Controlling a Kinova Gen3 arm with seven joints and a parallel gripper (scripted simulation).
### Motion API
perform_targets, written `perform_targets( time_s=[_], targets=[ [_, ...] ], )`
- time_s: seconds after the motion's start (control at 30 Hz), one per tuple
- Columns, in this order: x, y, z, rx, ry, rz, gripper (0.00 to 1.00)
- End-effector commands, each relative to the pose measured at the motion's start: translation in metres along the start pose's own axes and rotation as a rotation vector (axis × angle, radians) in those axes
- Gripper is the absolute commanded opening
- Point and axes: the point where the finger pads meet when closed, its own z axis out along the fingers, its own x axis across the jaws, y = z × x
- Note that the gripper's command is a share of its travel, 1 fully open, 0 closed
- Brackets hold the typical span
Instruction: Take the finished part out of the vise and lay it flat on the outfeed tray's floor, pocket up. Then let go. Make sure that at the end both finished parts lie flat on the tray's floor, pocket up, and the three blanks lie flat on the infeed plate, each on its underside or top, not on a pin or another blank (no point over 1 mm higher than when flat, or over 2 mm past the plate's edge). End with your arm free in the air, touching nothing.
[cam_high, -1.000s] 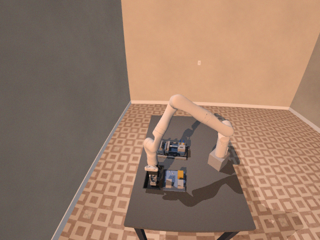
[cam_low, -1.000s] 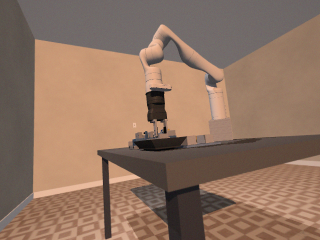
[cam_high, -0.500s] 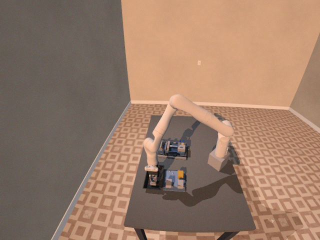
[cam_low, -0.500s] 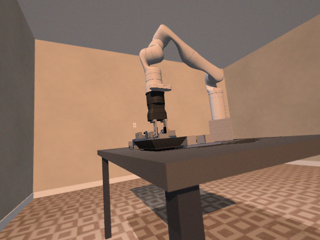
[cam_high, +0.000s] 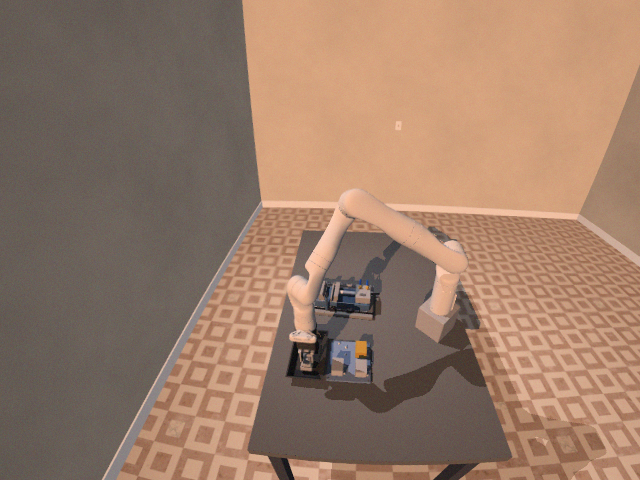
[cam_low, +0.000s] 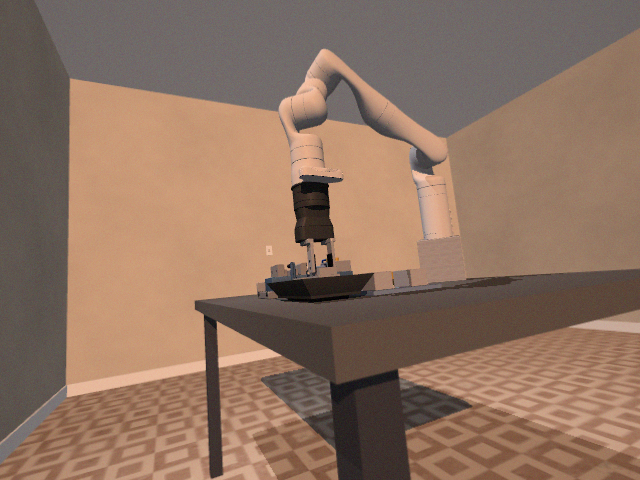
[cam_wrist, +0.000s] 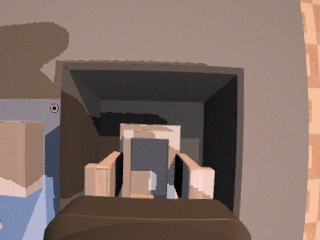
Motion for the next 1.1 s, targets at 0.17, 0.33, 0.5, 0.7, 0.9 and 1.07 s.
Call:
perform_targets(
  time_s=[0.17,0.33,0.5,0.7,0.9,1.07],
  targets=[
    [0.0030,-0.0004,0.0010,-0.001,0.006,0.003,0.00],
    [0.0031,-0.0006,0.0009,-0.001,0.006,0.002,0.00],
    [0.0033,-0.0010,0.0009,0.000,0.006,0.001,0.00],
    [0.0035,-0.0017,0.0009,0.000,0.006,-0.001,0.00],
    [0.0035,-0.0021,0.0009,-0.001,0.006,-0.003,0.00],
    [0.0039,-0.0028,0.0008,0.000,0.007,-0.005,0.00]
  ],
)
